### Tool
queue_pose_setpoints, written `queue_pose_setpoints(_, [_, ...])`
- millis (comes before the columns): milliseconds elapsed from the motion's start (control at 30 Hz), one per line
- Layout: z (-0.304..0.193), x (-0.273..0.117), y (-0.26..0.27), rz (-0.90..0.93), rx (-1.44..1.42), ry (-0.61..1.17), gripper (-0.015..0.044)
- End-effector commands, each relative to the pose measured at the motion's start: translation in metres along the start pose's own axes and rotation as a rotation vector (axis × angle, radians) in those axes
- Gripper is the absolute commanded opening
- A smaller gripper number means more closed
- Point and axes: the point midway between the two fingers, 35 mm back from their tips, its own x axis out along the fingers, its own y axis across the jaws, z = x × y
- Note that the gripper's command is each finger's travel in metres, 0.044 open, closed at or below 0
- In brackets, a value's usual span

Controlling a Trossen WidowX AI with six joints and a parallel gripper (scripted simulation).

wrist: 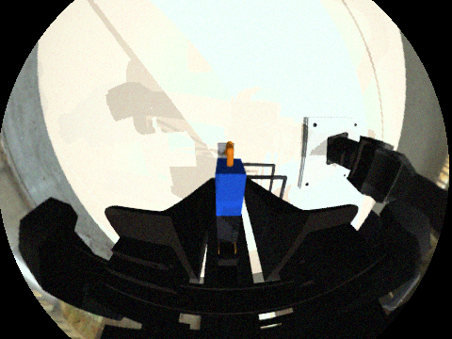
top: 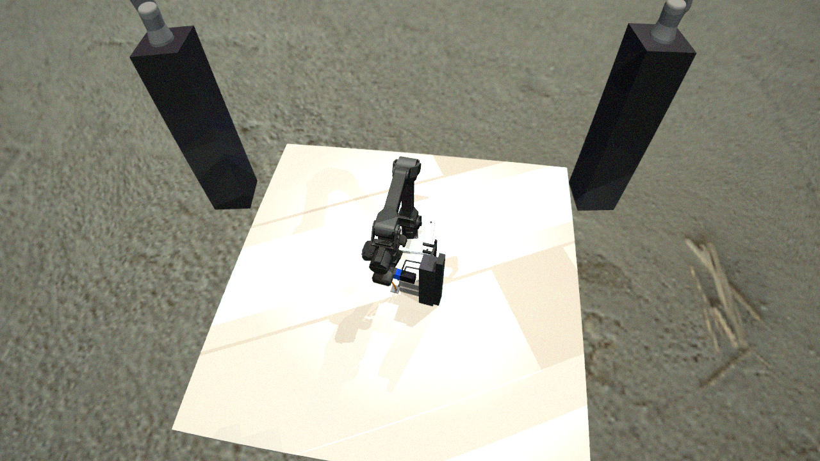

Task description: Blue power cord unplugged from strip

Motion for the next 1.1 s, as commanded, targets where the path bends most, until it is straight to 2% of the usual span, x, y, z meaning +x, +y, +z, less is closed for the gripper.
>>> queue_pose_setpoints(0, [0.004,-0.001,0.0,0.012,-0.004,-0.013,0.0053])
queue_pose_setpoints(367, [-0.003,0.0,0.0,0.011,-0.002,-0.014,0.0341])
queue_pose_setpoints(500, [0.015,-0.004,0.001,0.011,-0.002,-0.015,0.044])
queue_pose_setpoints(667, [0.056,-0.013,0.0,0.011,-0.002,-0.019,0.044])
queue_pose_setpoints(1067, [0.057,-0.013,0.0,0.011,-0.002,-0.019,0.044])
